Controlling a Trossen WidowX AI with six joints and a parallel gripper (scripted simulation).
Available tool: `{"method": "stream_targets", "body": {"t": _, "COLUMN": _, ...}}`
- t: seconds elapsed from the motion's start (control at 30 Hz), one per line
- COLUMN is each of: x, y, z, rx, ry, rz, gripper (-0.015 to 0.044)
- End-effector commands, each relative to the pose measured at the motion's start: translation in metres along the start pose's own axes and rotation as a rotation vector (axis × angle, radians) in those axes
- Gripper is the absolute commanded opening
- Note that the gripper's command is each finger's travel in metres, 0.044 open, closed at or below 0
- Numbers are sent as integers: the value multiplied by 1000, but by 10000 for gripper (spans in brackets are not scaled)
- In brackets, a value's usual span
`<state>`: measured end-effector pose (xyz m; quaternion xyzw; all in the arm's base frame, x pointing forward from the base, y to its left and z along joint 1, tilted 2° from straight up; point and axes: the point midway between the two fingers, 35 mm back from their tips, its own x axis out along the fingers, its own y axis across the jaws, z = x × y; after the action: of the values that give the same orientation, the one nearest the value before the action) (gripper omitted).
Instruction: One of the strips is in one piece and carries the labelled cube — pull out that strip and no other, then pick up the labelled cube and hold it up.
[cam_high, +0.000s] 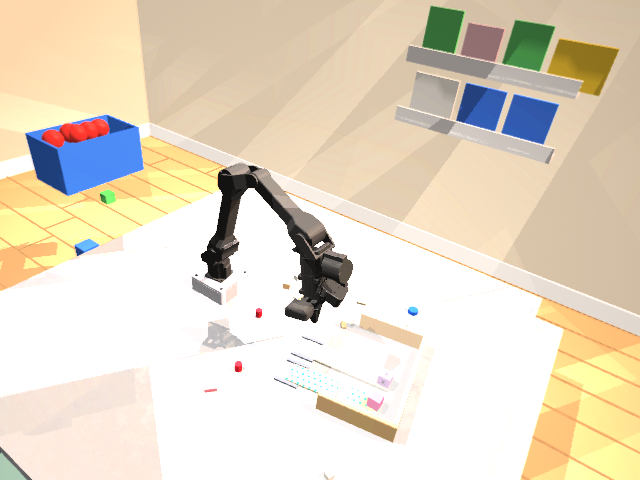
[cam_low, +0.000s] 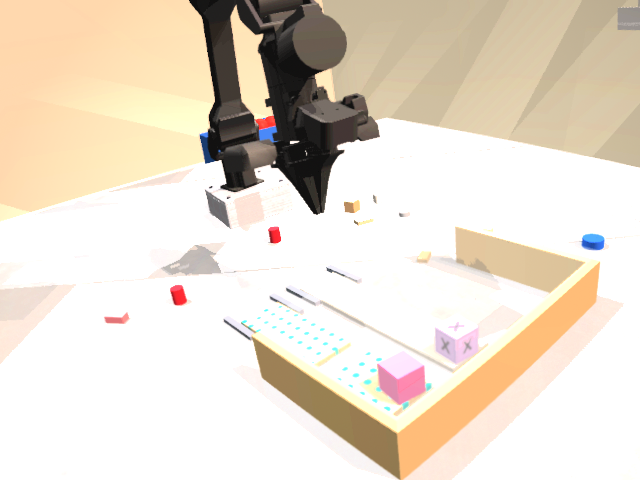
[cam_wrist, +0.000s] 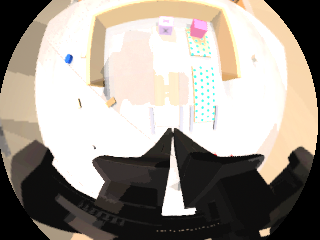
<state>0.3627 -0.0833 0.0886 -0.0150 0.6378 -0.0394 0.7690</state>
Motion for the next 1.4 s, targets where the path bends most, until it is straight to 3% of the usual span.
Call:
{"method": "stream_targets", "body": {"t": 0.0, "x": 22, "y": -2, "z": 1, "rx": -41, "ry": 145, "rz": 37, "gripper": 0}}
{"method": "stream_targets", "body": {"t": 1.37, "x": 84, "y": -1, "z": -5, "rx": -48, "ry": 175, "rz": 44, "gripper": 0}}
